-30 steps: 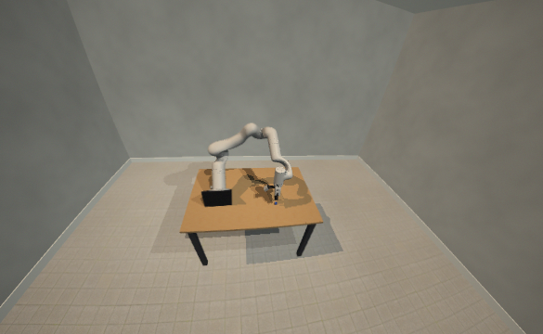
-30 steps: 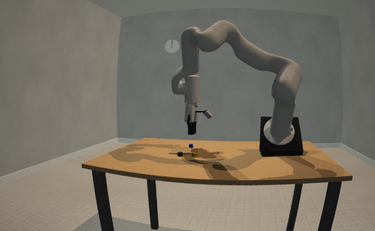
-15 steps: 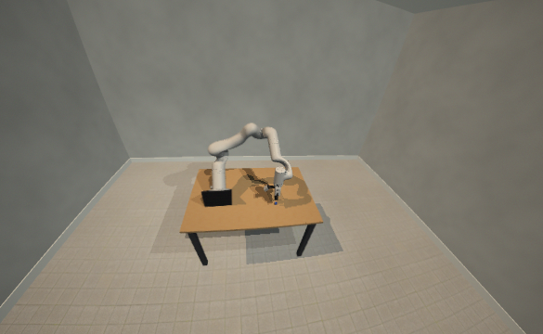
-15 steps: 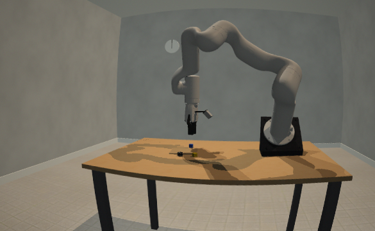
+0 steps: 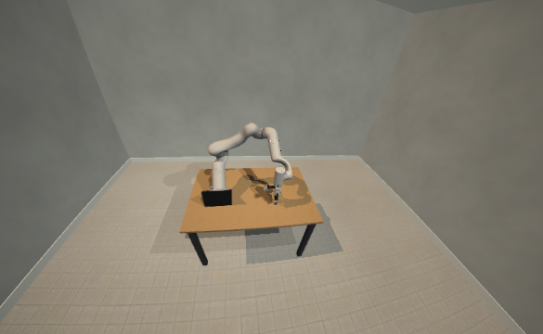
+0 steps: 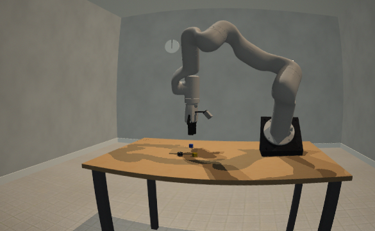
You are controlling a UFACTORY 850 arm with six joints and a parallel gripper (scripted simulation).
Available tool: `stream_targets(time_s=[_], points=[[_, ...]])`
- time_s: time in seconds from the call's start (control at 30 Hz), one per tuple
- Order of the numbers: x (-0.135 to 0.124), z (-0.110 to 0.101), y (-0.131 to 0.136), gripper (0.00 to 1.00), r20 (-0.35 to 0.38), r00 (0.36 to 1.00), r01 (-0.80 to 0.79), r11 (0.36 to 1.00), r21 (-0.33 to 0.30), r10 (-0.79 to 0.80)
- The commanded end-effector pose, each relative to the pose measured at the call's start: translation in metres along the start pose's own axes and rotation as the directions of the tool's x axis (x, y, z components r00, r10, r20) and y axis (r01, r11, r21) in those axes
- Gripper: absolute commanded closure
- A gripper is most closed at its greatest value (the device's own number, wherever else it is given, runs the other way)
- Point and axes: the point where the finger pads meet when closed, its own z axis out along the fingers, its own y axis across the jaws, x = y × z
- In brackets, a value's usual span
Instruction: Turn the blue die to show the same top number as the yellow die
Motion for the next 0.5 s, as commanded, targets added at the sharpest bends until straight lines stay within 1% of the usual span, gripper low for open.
stream_targets(time_s=[0.0, 0.17, 0.47], points=[[-0.001, 0.001, 0.000, 0.64, 0.002, 1.000, 0.006, 1.000, 0.000, -0.006], [-0.001, 0.003, 0.000, 0.64, 0.002, 1.000, 0.011, 1.000, 0.000, -0.011], [0.000, 0.018, 0.000, 0.64, 0.002, 1.000, 0.011, 1.000, 0.000, -0.011]])
